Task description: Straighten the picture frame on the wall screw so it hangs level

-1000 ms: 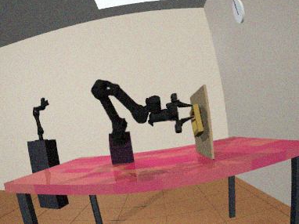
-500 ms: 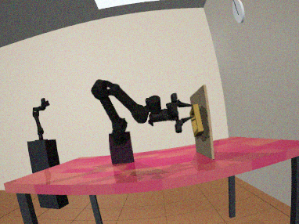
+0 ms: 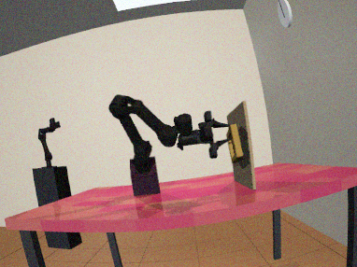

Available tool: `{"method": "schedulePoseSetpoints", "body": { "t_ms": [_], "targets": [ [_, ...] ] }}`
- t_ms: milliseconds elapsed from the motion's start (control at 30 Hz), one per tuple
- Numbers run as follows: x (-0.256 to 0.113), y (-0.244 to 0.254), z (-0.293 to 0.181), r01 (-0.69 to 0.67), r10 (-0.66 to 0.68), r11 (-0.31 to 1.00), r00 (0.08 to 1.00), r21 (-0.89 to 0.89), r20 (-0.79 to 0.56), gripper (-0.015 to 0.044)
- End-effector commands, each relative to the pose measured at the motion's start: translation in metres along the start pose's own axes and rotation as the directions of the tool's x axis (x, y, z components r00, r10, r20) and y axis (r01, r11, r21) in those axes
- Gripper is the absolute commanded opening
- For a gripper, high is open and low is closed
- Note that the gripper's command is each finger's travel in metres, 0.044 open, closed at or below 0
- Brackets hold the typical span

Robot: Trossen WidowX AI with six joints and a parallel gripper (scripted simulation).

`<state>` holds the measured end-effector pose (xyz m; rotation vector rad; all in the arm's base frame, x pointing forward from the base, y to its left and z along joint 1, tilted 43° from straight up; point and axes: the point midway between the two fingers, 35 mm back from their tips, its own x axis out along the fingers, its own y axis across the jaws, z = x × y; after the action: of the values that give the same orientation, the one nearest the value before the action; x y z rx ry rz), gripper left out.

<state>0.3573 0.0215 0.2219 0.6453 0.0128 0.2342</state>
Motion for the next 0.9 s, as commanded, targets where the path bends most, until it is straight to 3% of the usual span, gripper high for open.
{"method": "schedulePoseSetpoints", "body": {
  "t_ms": [0,733,867],
  "targets": [
    [0.0009,0.0009,0.0024,0.0,0.0,1.0,1.0,-0.005,0.005,0.026],
    [0.001,0.0009,0.0028,0.0,0.0,1.0,1.0,-0.005,0.005,0.026],
    [0.001,0.0009,0.0028,0.0,0.0,1.0,1.0,-0.005,0.005,0.0155]
  ]
}}
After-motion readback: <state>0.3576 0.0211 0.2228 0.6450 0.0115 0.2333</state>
